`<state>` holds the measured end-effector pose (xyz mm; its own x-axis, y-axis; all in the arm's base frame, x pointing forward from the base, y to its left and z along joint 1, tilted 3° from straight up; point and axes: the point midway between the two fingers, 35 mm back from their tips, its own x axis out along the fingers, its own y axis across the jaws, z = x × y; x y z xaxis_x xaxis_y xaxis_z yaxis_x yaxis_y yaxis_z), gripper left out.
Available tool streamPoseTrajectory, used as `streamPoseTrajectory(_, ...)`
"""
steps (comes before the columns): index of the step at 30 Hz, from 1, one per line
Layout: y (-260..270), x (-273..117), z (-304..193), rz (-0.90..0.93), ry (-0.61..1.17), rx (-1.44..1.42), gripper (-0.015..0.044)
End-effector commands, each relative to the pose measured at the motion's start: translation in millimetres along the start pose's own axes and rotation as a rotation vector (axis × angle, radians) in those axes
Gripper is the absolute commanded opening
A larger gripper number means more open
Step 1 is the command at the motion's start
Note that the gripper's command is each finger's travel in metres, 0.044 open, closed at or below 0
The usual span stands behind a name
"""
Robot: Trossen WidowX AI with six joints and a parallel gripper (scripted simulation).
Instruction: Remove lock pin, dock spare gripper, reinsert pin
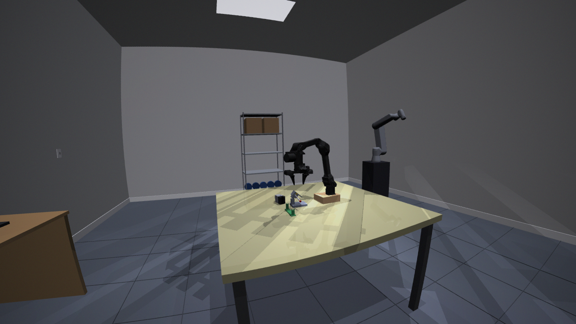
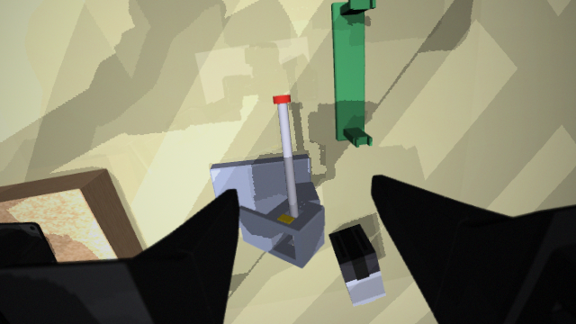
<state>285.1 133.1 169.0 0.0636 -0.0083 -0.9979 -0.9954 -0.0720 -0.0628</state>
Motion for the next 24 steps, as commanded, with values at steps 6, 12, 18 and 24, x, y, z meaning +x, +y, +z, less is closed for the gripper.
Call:
streamPoseTrajectory(6, -2.0, 30.2, 1.1, 0.01, 0.014, -0.024, 0.03)
streamPoseTrajectory(12, 0.5, 72.1, 4.8, 0.013, 0.015, -0.024, 0.03)
streamPoseTrajectory(18, 0.0, 79.0, 4.7, 0.013, 0.015, -0.024, 0.03)
streamPoseTrajectory(24, -0.3, 89.0, 4.5, 0.013, 0.015, -0.024, 0.03)
